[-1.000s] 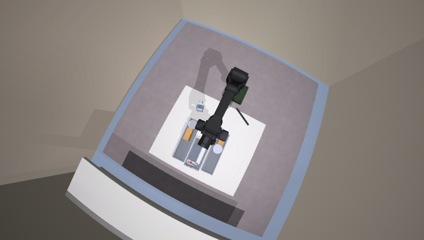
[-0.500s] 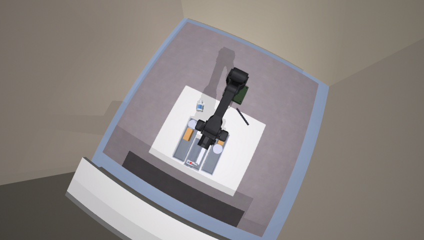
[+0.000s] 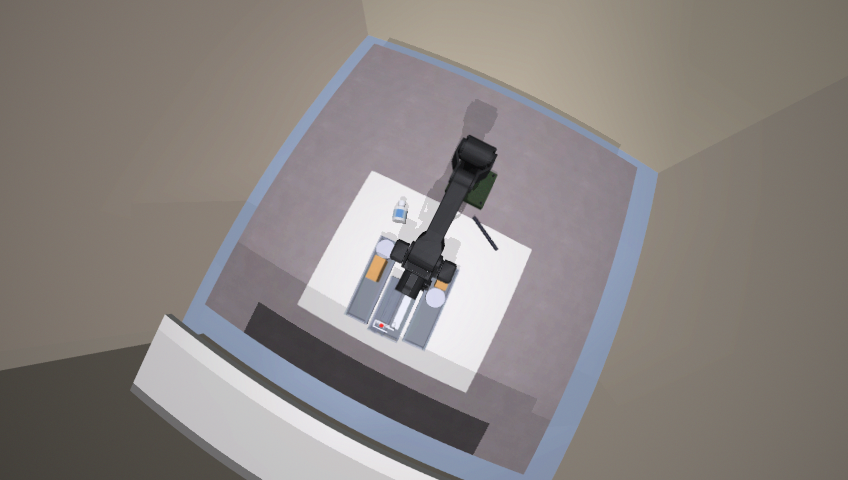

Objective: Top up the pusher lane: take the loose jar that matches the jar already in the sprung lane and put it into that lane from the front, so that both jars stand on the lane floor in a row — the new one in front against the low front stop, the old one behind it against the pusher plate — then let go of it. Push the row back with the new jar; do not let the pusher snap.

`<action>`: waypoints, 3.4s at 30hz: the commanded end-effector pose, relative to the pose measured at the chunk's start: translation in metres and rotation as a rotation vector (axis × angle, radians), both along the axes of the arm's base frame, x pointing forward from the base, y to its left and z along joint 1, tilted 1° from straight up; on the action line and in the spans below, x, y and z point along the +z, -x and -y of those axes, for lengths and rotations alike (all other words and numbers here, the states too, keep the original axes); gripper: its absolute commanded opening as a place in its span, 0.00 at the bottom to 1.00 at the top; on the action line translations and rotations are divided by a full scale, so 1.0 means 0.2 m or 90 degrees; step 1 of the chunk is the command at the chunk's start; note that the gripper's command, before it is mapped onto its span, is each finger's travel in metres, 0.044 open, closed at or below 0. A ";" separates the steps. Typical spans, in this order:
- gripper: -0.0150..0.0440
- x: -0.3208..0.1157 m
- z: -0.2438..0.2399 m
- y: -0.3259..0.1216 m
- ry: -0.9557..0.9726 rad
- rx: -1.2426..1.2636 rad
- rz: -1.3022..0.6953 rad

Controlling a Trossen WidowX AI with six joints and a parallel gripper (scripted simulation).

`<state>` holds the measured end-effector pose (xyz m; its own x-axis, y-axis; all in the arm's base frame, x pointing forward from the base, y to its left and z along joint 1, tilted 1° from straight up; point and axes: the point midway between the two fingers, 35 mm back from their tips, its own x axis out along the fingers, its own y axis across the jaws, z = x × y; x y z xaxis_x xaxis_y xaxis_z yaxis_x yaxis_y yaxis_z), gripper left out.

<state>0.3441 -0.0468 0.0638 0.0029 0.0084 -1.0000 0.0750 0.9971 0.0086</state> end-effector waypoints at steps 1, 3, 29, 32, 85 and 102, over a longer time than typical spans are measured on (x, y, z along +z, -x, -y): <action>0.25 -0.01 0.00 -0.02 0.000 -0.001 0.014; 0.25 -0.01 0.00 -0.02 0.000 -0.001 0.014; 0.25 -0.05 0.00 -0.02 0.000 -0.001 0.014; 0.25 -0.05 0.00 -0.02 0.000 -0.001 0.014; 0.25 -0.09 0.00 0.01 0.000 -0.001 0.013; 0.25 -0.09 -0.01 0.03 0.000 -0.001 0.013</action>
<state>0.3363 -0.0458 0.0456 0.0086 0.0076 -0.9999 0.0759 0.9971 0.0083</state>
